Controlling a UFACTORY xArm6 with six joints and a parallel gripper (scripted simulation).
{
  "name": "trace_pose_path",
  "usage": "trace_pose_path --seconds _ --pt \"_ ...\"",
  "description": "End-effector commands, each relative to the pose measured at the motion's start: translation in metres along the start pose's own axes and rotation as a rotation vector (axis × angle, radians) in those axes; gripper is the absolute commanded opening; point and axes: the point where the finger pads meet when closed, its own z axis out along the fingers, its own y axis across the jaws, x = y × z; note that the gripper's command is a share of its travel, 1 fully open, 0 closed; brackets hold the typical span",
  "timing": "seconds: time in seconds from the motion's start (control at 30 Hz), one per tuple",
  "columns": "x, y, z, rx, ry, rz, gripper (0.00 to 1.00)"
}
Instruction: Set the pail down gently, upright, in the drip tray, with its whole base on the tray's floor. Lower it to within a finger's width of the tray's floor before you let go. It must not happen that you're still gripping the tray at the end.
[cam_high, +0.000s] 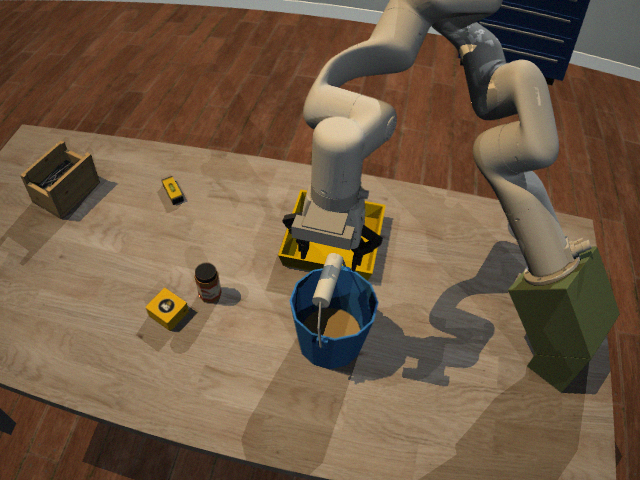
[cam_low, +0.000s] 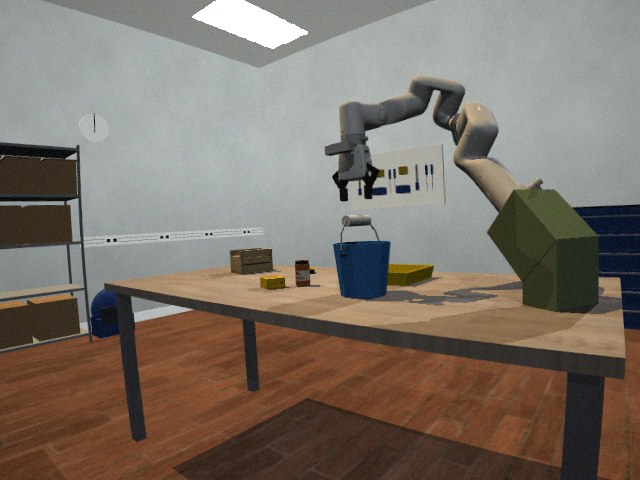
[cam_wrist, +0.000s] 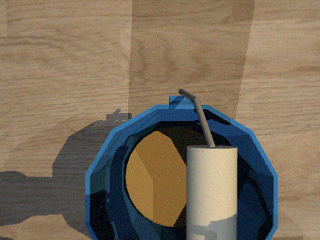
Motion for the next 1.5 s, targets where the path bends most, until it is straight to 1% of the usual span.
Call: trace_pose_path --seconds 0.0,0.1,0.6,0.67,0.97,1.17,1.47 --pt "0.0 0.001 0.007 -0.001 0.002 0.001 1.0" --pt "0.0 0.001 0.009 -0.001 0.002 0.001 1.0" --pt "0.001 0.001 0.045 -0.001 0.002 0.001 1.0" --pt "0.001 0.001 0.045 -0.001 0.002 0.001 1.0" --pt "0.001 0.001 0.062 -0.002 0.002 0.001 1.0" --pt "0.001 0.001 0.069 -0.002 0.002 0.001 1.0" --pt "0.001 0.001 0.071 -0.002 0.002 0.001 1.0"
